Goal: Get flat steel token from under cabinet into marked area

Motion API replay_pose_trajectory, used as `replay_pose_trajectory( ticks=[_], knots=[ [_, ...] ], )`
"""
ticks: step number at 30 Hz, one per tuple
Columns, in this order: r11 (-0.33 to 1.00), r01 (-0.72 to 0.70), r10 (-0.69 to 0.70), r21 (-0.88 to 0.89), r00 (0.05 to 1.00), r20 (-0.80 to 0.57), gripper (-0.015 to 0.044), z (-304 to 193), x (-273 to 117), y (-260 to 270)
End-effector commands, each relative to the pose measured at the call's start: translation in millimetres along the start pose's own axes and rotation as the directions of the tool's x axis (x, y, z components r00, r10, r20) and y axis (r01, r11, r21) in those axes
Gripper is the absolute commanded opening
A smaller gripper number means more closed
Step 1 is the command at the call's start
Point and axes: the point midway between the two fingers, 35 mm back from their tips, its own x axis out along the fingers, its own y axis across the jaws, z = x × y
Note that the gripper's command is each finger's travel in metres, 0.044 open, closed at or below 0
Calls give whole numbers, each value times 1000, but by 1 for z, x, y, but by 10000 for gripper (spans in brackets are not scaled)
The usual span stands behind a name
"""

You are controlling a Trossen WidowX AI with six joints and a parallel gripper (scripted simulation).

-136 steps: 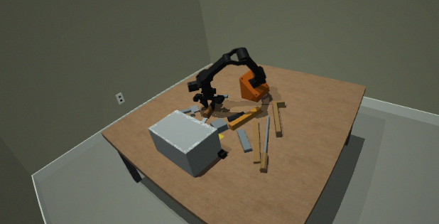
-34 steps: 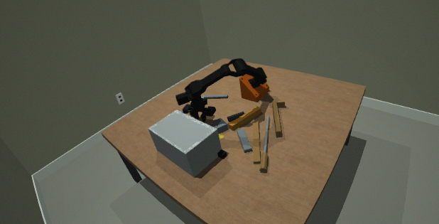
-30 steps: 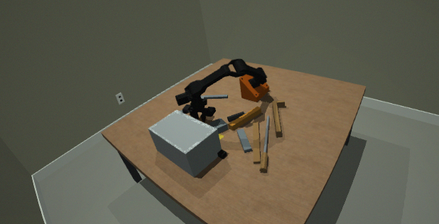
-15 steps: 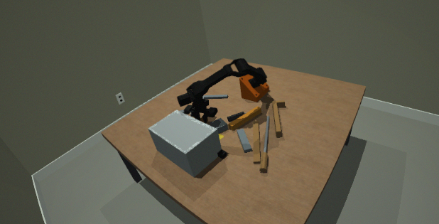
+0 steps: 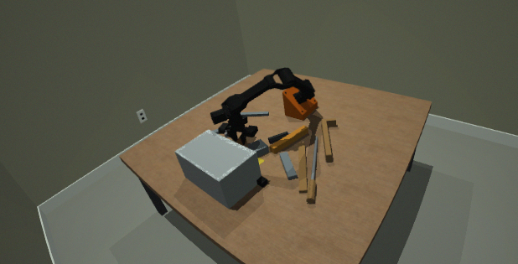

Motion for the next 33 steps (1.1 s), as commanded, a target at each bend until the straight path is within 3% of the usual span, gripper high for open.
replay_pose_trajectory(
  ticks=[1, 33],
  knots=[
    [1000, 2, -2, 0, 1000, 0, 0, 5, 1, 0],
    [1000, 2, -2, 1, 1000, 1, 0, 41, 1, 1]
  ],
)
